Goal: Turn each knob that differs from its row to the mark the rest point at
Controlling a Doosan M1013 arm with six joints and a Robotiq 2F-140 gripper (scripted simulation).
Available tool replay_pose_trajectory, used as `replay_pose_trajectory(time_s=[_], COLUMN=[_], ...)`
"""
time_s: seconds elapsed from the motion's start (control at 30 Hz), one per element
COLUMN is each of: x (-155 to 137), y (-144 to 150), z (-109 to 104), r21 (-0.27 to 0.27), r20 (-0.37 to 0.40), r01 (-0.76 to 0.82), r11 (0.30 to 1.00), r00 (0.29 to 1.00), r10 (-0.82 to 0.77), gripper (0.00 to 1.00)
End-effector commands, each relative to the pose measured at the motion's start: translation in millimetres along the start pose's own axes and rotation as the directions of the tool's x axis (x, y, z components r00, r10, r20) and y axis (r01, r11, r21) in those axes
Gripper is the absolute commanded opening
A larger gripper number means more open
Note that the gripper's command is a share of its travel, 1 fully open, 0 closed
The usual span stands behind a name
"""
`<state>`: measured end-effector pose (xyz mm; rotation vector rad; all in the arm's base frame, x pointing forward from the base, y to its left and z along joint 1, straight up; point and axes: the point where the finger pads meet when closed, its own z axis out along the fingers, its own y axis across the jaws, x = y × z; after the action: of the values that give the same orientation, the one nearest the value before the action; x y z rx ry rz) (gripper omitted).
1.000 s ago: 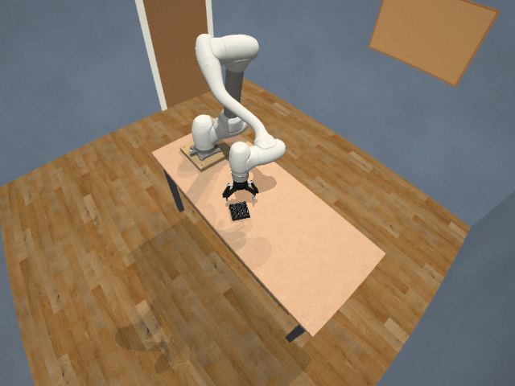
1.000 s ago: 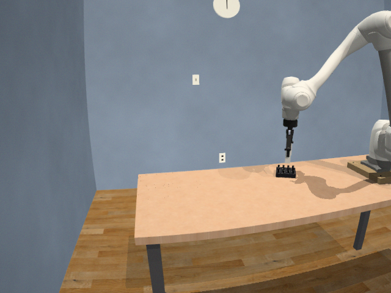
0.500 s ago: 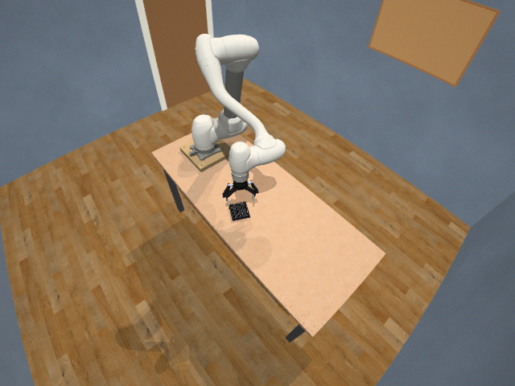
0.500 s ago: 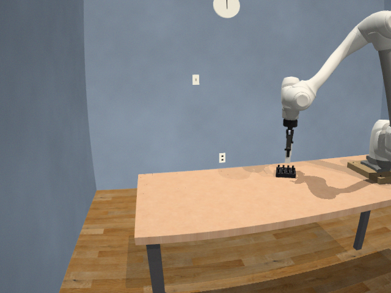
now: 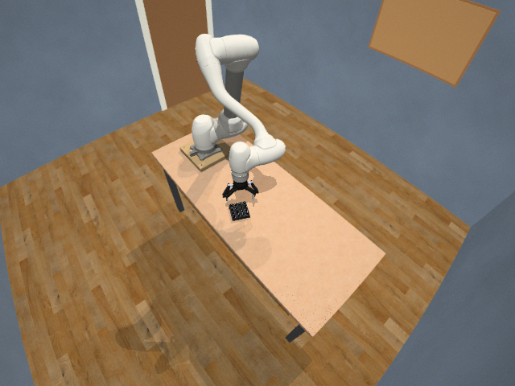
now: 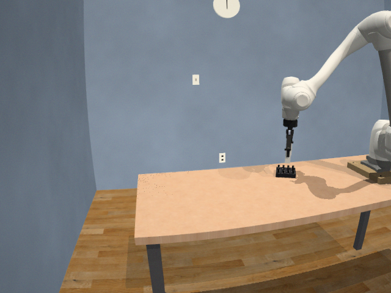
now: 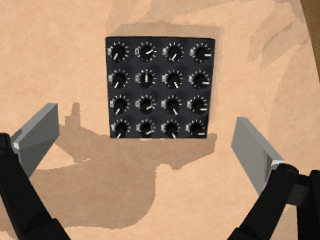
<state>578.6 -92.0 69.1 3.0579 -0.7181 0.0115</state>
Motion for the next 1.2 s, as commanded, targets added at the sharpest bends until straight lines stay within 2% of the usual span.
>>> replay_pose_trajectory(time_s=[0.0,1.17], x=[-3.4,-8.3], y=[0.6,1.0], z=[-0.2,-0.2], r21=[0.003,0.002], r20=[0.004,0.003], r01=[-0.003,-0.002], r11=[1.0,1.0], r00=[1.0,1.0], r10=[0.003,0.002], gripper=[1.0,1.0])
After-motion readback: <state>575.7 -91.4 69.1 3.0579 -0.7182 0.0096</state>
